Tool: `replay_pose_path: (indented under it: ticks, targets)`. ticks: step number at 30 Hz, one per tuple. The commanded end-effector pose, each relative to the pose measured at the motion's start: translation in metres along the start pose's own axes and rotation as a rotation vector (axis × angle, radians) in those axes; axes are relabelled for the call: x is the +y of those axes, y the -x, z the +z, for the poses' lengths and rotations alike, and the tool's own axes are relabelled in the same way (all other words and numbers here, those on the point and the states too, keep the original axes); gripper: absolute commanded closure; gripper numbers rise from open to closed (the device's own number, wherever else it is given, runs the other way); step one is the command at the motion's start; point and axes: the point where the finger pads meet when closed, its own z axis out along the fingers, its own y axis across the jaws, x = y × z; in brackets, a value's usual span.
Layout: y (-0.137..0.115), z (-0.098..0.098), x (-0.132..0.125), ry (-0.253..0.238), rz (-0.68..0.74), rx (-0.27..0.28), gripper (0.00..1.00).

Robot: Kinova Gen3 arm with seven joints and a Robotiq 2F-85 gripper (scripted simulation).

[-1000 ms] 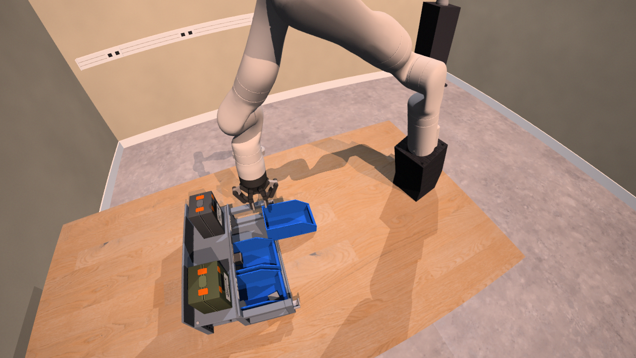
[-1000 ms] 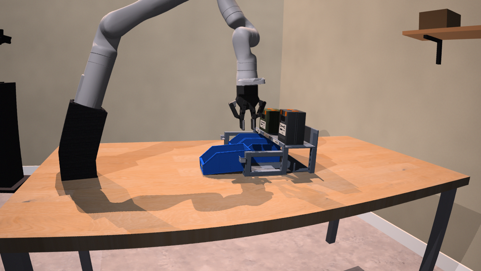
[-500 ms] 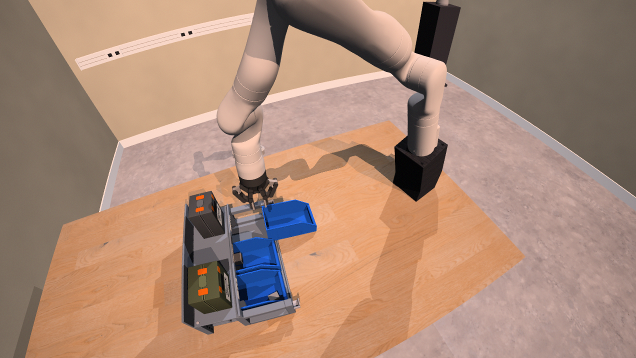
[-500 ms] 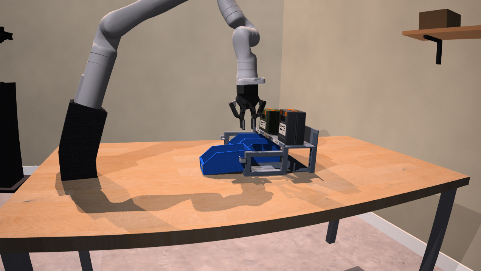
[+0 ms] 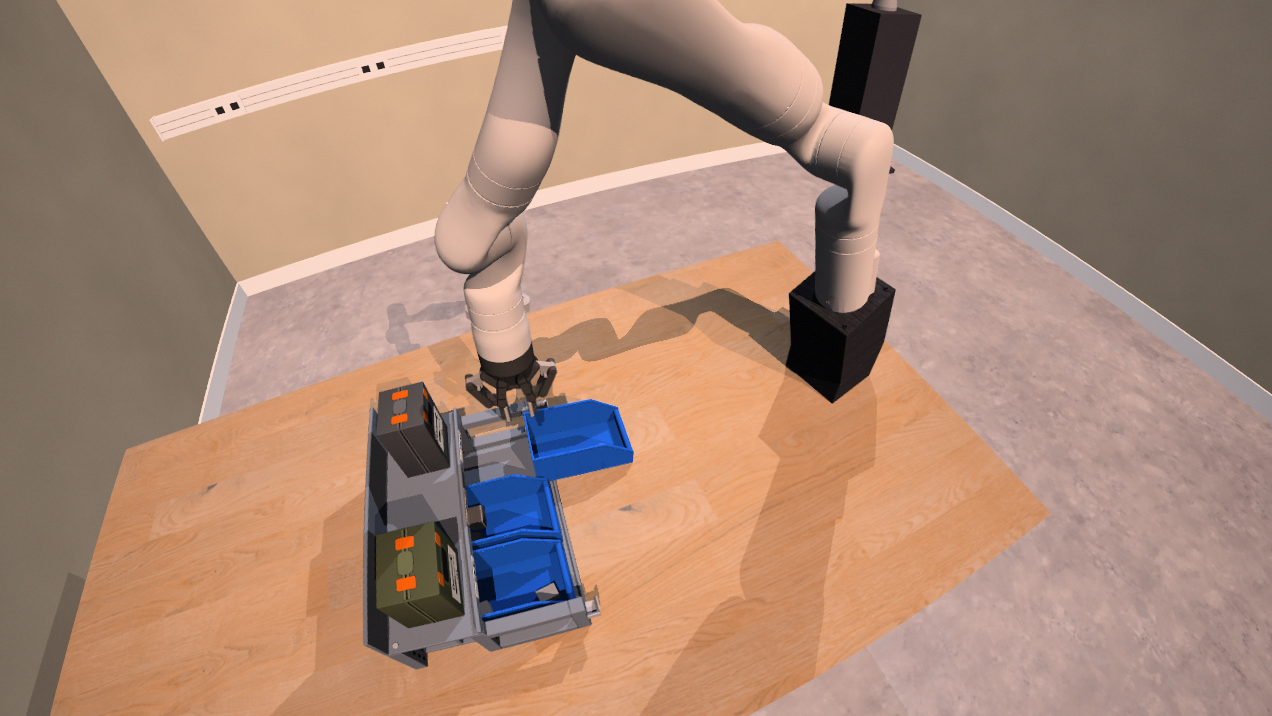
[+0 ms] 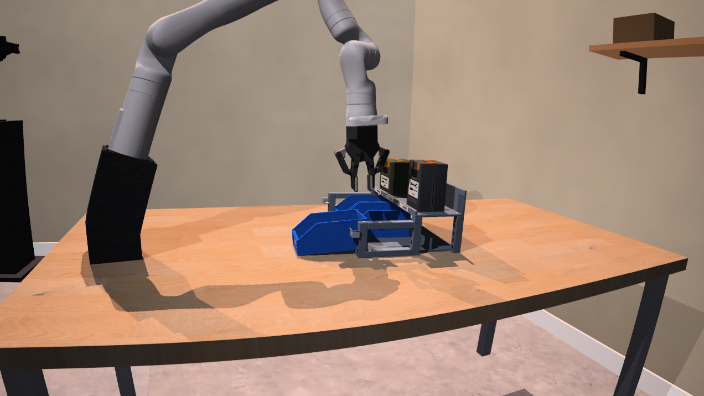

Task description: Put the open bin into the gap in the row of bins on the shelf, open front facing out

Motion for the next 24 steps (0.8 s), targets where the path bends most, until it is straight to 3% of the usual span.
replay_pose_path:
  ticks: [1,24]
  targets:
    - [-0.0001,0.0004,-0.0006,-0.002,0.000,0.000,0.61]
    - [-0.0001,0.0023,-0.0005,-0.002,0.000,0.000,0.61]
